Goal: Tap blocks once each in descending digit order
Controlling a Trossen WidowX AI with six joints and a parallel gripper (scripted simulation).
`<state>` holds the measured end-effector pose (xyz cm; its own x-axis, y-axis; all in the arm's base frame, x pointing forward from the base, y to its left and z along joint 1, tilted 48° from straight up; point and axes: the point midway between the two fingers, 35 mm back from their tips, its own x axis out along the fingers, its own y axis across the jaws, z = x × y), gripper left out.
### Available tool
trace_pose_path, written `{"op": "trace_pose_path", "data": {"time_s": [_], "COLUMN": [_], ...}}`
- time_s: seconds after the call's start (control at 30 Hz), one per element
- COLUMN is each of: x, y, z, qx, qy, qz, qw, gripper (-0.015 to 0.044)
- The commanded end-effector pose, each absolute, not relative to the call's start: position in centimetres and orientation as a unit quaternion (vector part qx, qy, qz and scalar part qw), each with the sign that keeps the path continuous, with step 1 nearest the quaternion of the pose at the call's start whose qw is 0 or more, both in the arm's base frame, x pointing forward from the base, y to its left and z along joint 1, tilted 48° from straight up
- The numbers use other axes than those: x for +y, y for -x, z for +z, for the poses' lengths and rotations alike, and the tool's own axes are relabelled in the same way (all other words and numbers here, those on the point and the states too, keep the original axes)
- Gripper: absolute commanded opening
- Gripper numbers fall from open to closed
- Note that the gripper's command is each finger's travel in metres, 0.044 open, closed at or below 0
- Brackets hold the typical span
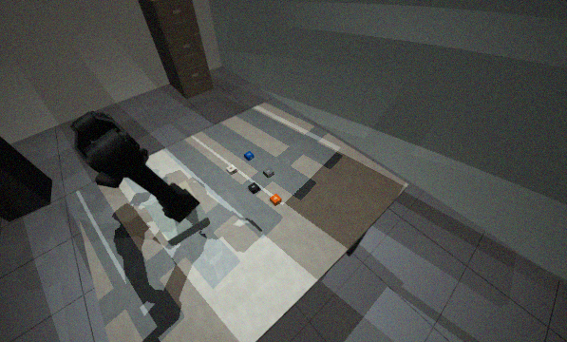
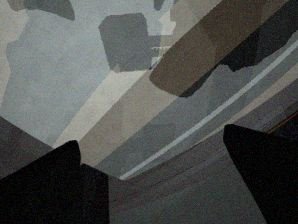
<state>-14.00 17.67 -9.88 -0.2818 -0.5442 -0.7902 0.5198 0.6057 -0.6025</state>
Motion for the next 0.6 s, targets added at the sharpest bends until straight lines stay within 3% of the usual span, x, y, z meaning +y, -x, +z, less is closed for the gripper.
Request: {"op": "trace_pose_path", "data": {"time_s": [0.0,0.3,0.57], "x": [17.8,23.6,22.3], "y": [13.8,1.3,-12.4], "z": [-9.8,-6.5,-1.6], "qx": [0.668,0.707,0.677], "qy": [0.009,0.001,0.05], "qz": [-0.441,-0.301,-0.216], "qw": [0.599,0.64,0.702], "gripper": [0.04,0.04,0.04]}}
